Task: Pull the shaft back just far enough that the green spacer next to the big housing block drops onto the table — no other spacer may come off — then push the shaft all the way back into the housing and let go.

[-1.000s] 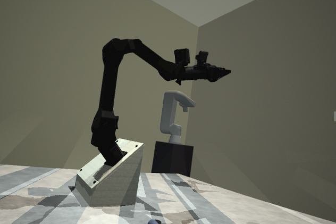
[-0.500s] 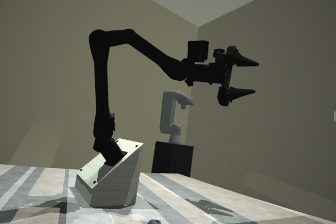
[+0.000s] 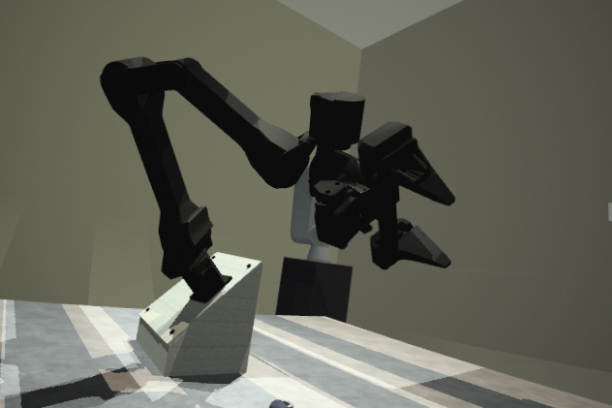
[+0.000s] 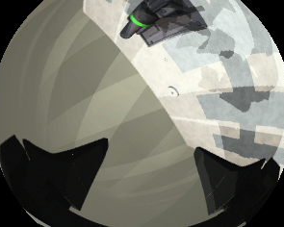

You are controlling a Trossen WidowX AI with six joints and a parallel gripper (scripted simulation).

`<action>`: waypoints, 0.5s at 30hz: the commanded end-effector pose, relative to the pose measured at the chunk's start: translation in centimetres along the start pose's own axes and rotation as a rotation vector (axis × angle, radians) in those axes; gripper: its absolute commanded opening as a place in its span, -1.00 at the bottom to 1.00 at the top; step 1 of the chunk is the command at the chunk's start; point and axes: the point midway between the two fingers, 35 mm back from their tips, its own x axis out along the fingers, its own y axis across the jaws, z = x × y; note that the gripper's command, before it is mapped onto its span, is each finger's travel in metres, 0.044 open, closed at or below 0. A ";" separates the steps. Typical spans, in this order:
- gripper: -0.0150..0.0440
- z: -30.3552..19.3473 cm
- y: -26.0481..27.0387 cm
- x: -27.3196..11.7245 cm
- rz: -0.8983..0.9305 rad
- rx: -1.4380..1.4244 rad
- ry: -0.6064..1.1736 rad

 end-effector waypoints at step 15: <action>1.00 20.3 -1.4 0.0 0.151 0.937 -0.442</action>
